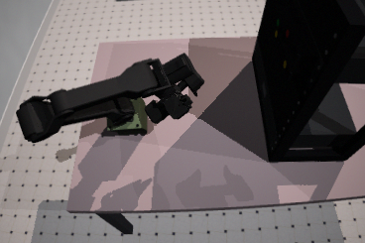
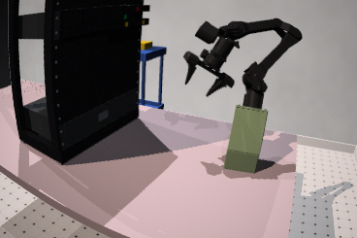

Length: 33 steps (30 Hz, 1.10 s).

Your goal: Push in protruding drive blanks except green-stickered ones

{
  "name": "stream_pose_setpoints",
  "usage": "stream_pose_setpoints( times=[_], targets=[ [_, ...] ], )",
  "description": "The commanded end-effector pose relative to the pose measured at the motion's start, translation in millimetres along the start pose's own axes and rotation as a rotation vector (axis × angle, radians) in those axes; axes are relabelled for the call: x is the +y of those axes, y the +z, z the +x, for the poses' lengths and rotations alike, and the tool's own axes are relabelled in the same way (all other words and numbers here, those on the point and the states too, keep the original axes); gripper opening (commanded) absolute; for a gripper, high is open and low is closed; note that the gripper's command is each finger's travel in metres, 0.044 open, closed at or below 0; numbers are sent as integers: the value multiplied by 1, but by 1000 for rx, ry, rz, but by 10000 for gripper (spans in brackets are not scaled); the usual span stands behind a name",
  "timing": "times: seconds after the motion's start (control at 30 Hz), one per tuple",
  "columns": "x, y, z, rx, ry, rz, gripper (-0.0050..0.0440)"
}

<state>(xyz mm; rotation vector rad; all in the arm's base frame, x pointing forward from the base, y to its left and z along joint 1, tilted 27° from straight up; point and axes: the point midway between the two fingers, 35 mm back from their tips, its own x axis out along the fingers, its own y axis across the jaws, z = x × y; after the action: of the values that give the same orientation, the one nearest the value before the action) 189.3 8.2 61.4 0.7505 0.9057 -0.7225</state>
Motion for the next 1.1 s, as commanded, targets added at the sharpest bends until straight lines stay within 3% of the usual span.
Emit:
stream_pose_setpoints(
  times=[0.0,0.53,0.57,1.07],
  targets=[
    [4,2,-3,-4,13,5,400],
    [4,2,-3,-4,13,5,400],
    [4,2,-3,-4,13,5,440],
    [4,2,-3,-4,13,5,440]
  ],
)
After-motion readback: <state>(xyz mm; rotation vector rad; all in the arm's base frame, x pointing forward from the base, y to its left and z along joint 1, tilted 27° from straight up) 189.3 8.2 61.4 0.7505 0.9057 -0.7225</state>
